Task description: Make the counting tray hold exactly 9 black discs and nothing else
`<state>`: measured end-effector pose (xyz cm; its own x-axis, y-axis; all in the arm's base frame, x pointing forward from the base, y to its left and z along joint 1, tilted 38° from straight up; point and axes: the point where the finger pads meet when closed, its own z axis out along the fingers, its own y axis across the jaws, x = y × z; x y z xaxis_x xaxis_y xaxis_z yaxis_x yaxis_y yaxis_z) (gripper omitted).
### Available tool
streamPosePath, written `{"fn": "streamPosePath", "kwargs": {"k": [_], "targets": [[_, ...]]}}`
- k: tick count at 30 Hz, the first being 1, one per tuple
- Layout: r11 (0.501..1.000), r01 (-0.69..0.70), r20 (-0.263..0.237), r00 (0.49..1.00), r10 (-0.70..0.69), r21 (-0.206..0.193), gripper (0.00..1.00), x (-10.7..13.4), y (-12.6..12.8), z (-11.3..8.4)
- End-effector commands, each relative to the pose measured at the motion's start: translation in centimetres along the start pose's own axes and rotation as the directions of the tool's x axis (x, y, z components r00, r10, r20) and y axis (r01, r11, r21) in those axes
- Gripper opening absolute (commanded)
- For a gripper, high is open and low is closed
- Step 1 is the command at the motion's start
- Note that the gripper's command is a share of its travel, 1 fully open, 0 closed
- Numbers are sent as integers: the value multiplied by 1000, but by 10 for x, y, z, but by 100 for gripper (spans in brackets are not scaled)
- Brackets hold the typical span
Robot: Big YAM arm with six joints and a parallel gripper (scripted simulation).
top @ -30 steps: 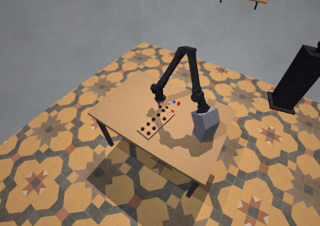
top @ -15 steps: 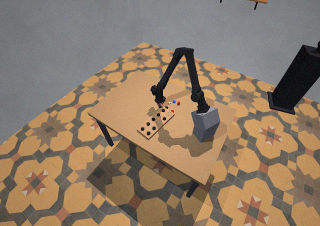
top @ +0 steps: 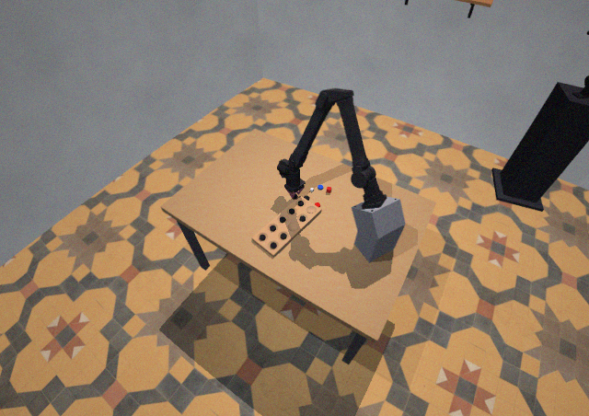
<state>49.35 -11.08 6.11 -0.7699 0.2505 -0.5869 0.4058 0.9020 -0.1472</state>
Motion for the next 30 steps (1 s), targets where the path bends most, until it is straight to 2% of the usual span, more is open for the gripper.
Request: {"fn": "streamPosePath", "kwargs": {"k": [1, 2, 5, 9, 13, 30], "targets": [[1000, -5, 41, 999, 5, -3, 44, -21, -2, -1], [1000, -3, 71, 997, 4, -15, 44, -30, 3, -13], [1000, 3, 40, 999, -3, -7, 44, -20, 2, 2], [1000, -1, 37, 999, 1, -4, 44, -18, -1, 5], [1000, -2, 50, 999, 2, -8, 44, -23, 0, 2], [1000, -1, 44, 999, 1, -6, 44, -21, 0, 5]]}}
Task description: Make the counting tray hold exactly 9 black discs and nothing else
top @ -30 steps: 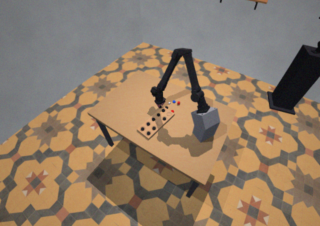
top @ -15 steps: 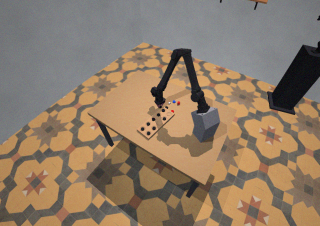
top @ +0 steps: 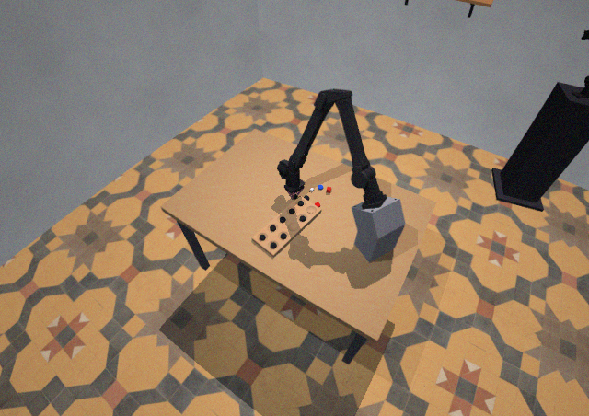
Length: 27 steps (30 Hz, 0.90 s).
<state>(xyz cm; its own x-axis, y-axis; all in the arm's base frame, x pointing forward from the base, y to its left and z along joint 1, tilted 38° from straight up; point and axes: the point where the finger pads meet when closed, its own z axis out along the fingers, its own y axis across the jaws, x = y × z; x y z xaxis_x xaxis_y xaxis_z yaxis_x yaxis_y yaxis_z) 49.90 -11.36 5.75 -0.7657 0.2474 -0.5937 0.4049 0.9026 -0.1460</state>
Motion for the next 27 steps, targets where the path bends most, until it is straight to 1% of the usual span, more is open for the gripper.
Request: {"fn": "streamPosePath", "kwargs": {"k": [1, 15, 16, 27], "targets": [[1000, -1, 36, 999, 1, -4, 44, -18, 0, -1], [1000, -2, 34, 999, 2, -4, 44, -18, -1, 1], [1000, -2, 36, 999, 2, -4, 0, -18, -1, 0], [1000, -2, 38, 999, 2, -4, 0, -19, -1, -1]]}}
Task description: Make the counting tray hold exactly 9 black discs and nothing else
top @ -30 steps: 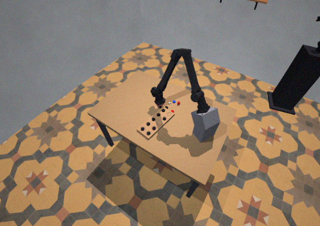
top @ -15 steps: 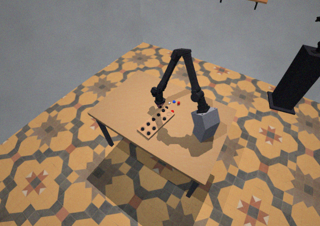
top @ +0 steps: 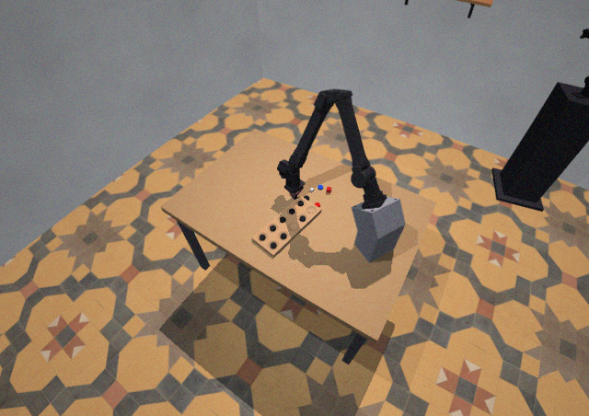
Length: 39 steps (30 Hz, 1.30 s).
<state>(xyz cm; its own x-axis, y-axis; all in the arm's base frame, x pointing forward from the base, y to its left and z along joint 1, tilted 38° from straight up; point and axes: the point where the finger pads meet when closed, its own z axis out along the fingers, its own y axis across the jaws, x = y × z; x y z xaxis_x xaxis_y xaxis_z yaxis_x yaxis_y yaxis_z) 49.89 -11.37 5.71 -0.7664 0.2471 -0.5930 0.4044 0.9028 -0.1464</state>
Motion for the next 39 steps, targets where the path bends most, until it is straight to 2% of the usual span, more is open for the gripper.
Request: {"fn": "streamPosePath", "kwargs": {"k": [1, 22, 24, 27, 29, 36, 37, 39], "targets": [[1000, -3, 39, 999, 3, -5, 0, -19, -1, -1], [1000, -3, 39, 999, 3, -5, 0, -19, -1, -1], [1000, -4, 50, 999, 5, -9, 0, -24, 0, -14], [1000, -2, 25, 1000, 3, -11, 0, -9, 6, -28], [1000, -2, 25, 1000, 3, -11, 0, -9, 6, -28], [1000, -4, 26, 1000, 4, -12, 0, -8, 5, -96], [1000, -9, 42, 999, 10, -16, 0, -17, 6, -106], [1000, -10, 44, 999, 11, -17, 0, -18, 5, -115]]}}
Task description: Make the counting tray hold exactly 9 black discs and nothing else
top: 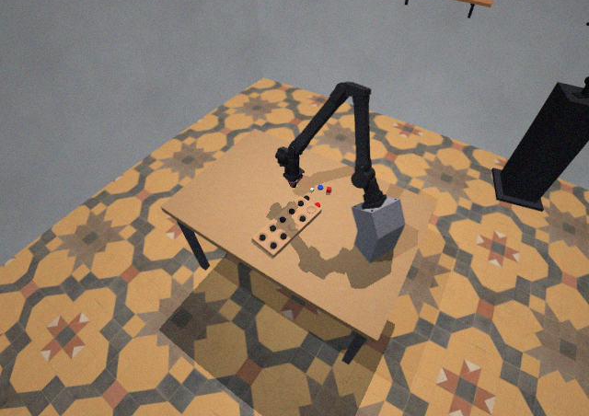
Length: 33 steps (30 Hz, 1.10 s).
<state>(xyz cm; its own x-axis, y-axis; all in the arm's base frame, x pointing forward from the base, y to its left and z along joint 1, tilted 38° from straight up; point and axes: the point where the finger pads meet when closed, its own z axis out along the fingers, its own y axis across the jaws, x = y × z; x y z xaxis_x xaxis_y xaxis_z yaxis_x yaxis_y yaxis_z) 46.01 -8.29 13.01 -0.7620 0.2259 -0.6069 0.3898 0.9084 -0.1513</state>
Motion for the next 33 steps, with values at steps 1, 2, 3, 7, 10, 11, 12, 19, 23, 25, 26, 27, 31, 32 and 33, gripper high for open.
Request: {"fn": "streamPosePath", "kwargs": {"k": [1, 2, 3, 7, 10, 11, 12, 19, 23, 25, 26, 27, 31, 32, 33], "targets": [[1000, -26, 24, 999, 26, -11, 0, -12, 4, -27], [1000, -30, 24, 999, 30, -8, 0, -13, 2, -27], [999, -33, -14, 999, 33, 12, 0, -4, -4, -12], [1000, -8, -32, 999, 8, 1, 0, 14, 13, -11], [1000, -20, -24, 1000, 20, -9, 0, 34, 49, -9], [1000, -21, -29, 999, 20, -9, 0, 47, 66, -9], [1000, -21, -29, 999, 20, -9, 0, 47, 66, -9], [1000, -17, -26, 1000, 16, -7, 0, 131, 141, -19], [1000, -13, -11, 1000, 13, -7, 0, 162, 161, -26], [999, -40, -12, 999, 40, 9, 0, 146, 157, -24], [999, -54, 3, 999, 54, -6, 0, 139, 157, -30], [998, -58, 7, 998, 58, -10, 0, 137, 157, -32], [1000, -21, 1, 1000, 21, -18, 0, 156, 172, -31], [999, -33, 7, 999, 33, -23, 0, 153, 173, -28], [999, -52, 2, 999, 52, -8, 0, 149, 165, -20]]}}
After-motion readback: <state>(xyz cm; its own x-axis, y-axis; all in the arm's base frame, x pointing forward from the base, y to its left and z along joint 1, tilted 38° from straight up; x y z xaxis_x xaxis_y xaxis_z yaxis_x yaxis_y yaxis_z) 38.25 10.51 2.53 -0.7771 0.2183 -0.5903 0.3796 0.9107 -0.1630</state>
